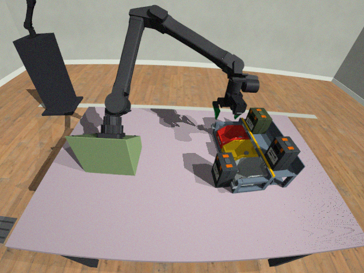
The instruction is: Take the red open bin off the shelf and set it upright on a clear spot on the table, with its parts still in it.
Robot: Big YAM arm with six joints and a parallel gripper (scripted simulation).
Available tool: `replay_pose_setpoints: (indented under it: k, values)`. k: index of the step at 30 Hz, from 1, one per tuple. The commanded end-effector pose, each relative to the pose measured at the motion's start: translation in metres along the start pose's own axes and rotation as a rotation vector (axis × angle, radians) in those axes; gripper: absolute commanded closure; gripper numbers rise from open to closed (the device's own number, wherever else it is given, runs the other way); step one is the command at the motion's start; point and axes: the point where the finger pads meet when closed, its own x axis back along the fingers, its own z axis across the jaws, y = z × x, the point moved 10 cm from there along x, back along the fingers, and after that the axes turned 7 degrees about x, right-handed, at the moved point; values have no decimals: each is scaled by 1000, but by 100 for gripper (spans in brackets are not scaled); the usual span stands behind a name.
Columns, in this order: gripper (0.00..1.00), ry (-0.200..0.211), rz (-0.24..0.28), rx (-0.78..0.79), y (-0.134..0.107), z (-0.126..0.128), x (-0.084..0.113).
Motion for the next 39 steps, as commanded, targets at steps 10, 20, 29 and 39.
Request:
replay_pose_setpoints:
  k: [10,20,29,39]
  values:
    - [0,17,1,-25,7,11,8]
    - [0,16,1,-24,7,12,7]
    - [100,16,1,-24,7,12,7]
    - [100,16,1,-24,7,12,7]
